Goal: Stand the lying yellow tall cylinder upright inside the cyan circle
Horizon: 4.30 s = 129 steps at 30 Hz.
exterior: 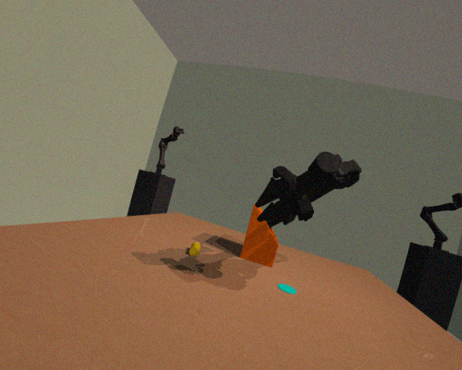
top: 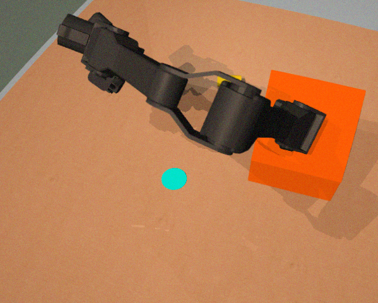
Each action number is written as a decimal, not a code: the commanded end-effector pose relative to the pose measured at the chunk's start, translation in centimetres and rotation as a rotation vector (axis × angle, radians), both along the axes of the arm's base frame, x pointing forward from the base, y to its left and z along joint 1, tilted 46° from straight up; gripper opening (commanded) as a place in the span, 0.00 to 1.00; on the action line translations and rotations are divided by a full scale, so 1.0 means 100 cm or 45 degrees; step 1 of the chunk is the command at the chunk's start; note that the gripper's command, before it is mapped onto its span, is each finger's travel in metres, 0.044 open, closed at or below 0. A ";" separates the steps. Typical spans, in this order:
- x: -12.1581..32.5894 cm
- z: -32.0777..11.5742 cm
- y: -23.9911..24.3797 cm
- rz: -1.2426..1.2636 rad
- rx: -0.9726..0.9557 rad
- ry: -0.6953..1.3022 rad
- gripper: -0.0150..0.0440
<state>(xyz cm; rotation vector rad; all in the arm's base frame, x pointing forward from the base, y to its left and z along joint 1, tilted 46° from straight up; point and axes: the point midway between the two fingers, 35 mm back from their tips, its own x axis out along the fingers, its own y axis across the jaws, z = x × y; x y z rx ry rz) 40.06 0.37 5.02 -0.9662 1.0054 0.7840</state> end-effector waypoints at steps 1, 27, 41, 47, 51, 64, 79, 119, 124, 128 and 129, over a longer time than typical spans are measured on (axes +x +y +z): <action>-0.008 -0.034 -0.026 -0.078 0.072 0.158 0.78; -0.141 -0.214 -0.111 -0.731 0.920 0.984 0.78; -0.154 -0.284 -0.038 -0.727 0.927 0.986 0.60; -0.154 -0.284 -0.038 -0.727 0.927 0.986 0.43; -0.154 -0.283 -0.041 -0.753 0.921 0.989 0.43; -0.146 -0.262 -0.066 -0.770 0.913 0.989 0.43; -0.142 -0.233 -0.095 -0.753 0.915 0.986 0.43; -0.112 -0.144 -0.078 -0.938 0.893 1.037 0.43; -0.108 -0.131 -0.069 -0.981 0.890 1.047 0.43; -0.105 -0.121 -0.061 -1.014 0.888 1.056 0.43; -0.105 -0.118 -0.058 -1.023 0.888 1.058 0.43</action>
